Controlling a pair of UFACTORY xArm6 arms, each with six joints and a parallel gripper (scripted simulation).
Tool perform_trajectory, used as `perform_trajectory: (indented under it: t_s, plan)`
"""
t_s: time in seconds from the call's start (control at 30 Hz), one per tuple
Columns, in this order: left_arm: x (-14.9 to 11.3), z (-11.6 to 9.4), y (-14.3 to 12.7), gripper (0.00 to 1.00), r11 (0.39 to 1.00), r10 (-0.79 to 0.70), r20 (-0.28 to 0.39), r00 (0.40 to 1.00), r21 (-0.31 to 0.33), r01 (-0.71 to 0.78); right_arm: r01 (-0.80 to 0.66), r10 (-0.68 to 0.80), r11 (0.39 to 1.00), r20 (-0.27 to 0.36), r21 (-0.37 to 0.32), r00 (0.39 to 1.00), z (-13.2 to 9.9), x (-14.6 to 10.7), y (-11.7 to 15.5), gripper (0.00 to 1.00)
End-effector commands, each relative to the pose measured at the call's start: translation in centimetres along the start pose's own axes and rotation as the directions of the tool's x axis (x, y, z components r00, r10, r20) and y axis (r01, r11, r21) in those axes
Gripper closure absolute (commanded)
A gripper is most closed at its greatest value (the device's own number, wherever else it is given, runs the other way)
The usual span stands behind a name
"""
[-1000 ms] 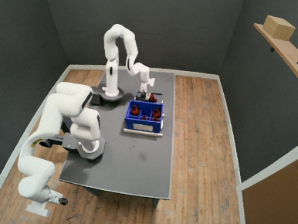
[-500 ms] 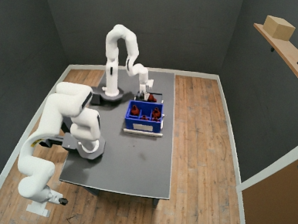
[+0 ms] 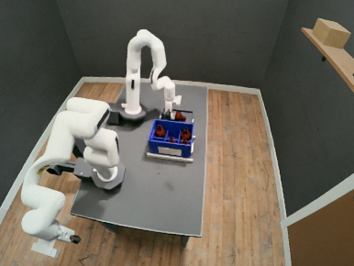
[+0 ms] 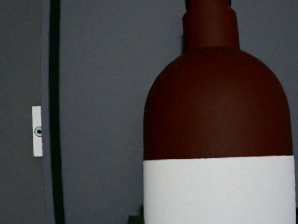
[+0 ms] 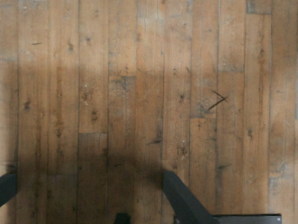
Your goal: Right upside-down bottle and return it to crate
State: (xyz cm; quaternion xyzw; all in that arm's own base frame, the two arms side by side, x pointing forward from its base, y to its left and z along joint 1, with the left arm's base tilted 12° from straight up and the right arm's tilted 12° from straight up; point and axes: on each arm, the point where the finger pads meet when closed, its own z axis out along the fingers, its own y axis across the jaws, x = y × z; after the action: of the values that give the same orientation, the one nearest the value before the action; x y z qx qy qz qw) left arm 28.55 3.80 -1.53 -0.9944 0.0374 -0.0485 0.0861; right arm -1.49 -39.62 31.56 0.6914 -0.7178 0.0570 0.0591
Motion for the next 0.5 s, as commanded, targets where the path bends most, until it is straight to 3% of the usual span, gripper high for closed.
perform_trajectory:
  t_s: [0.0,0.47]
  plan:
    - [-0.01,0.25,-0.03,0.14,1.000,-0.001,-0.008,1.000,0.004,0.001,0.000,0.000,1.000,-0.004,0.000,1.000,-0.17,0.10,0.01,0.00]
    - [-0.69,0.97,-0.03,0.14,1.000,-0.001,-0.008,1.000,0.004,0.001,0.000,0.000,1.000,-0.004,0.000,1.000,-0.17,0.10,0.01,0.00]
